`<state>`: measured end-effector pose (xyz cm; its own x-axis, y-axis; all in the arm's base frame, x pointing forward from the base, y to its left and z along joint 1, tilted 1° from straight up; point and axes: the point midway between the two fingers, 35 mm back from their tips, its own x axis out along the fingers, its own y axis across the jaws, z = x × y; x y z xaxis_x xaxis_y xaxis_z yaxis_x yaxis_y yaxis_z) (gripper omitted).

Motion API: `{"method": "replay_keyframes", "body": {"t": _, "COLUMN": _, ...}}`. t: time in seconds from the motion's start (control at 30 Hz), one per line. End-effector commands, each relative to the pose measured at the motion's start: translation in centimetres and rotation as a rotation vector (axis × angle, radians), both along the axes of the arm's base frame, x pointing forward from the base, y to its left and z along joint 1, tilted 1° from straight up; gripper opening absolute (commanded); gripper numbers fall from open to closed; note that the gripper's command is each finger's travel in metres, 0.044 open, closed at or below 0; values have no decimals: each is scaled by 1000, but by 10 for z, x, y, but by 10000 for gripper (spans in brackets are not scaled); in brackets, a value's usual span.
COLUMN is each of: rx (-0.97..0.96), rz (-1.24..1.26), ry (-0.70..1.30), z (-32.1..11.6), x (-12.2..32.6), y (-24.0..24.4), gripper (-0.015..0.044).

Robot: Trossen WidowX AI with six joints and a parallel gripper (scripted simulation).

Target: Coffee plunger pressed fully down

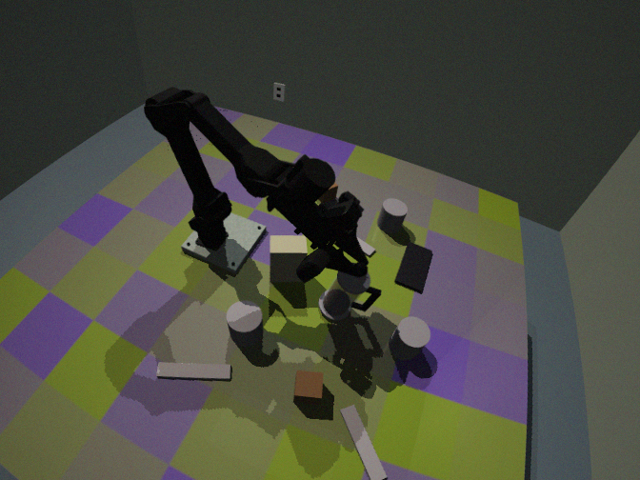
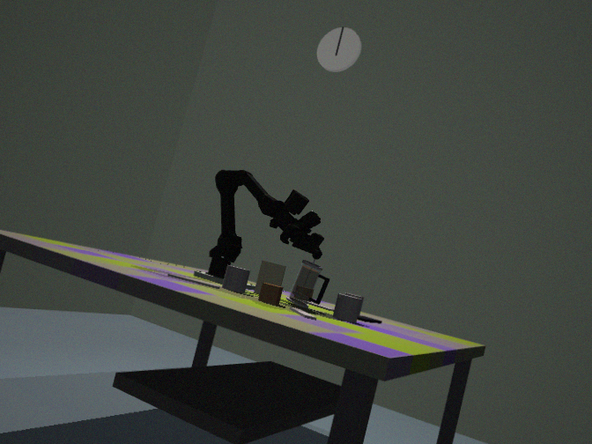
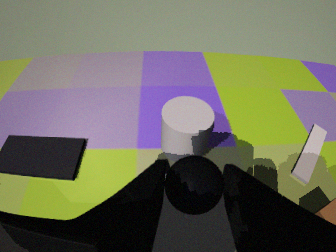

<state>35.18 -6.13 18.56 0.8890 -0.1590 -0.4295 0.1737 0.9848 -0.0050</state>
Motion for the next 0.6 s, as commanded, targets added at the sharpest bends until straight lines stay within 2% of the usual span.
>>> {"method": "replay_keyframes", "body": {"t": 0.0, "rx": 4, "rz": 1, "ry": 30, "z": -8, "x": 0, "y": 0, "gripper": 111}}
{"method": "replay_keyframes", "body": {"t": 0.57, "rx": 4, "rz": 1, "ry": 30, "z": -7, "x": 3, "y": -1, "gripper": 111}}
